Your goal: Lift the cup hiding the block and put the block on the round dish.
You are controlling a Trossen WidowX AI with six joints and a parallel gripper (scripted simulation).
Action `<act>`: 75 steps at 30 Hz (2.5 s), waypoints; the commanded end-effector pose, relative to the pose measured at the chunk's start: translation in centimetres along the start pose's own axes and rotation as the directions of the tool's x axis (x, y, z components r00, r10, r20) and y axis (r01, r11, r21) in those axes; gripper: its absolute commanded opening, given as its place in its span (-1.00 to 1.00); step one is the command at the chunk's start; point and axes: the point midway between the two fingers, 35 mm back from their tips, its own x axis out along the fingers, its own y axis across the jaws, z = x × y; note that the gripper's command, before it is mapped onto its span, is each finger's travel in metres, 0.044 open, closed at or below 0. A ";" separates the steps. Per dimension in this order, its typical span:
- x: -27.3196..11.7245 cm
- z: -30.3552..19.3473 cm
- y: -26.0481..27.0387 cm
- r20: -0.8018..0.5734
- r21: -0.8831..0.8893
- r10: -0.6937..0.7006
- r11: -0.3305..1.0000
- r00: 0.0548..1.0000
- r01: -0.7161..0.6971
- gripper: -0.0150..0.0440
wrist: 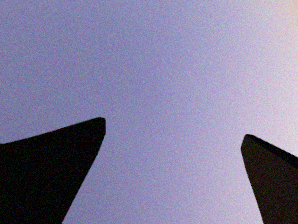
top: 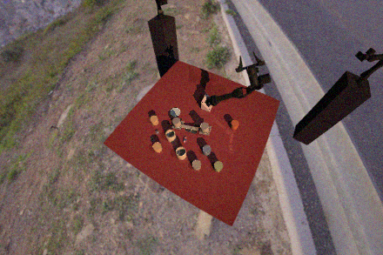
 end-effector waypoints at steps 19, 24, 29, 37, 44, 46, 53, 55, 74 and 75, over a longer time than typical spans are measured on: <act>1.4 -4.0 -6.0 -0.135 -0.461 -0.113 0.887 0.984 0.039 1.00; 1.7 -5.1 -8.5 -0.170 -0.597 -0.170 0.801 0.971 0.036 1.00; 2.0 -6.0 -11.2 -0.198 -0.716 -0.234 0.698 0.952 0.023 1.00; 2.3 -7.0 -15.5 -0.233 -0.862 -0.343 0.506 0.910 -0.030 1.00; 2.3 -7.5 -19.4 -0.249 -0.940 -0.447 0.324 0.859 -0.103 1.00; 2.3 -7.6 -20.6 -0.250 -0.953 -0.477 0.272 0.843 -0.129 1.00; 2.1 -7.6 -24.6 -0.245 -0.968 -0.584 0.099 0.774 -0.232 1.00; 1.9 -7.5 -25.7 -0.241 -0.963 -0.615 0.053 0.751 -0.266 1.00; -0.4 -4.8 -36.3 -0.142 -0.748 -0.873 -0.214 0.466 -0.629 1.00; -0.6 -4.6 -36.8 -0.134 -0.730 -0.884 -0.217 0.447 -0.648 1.00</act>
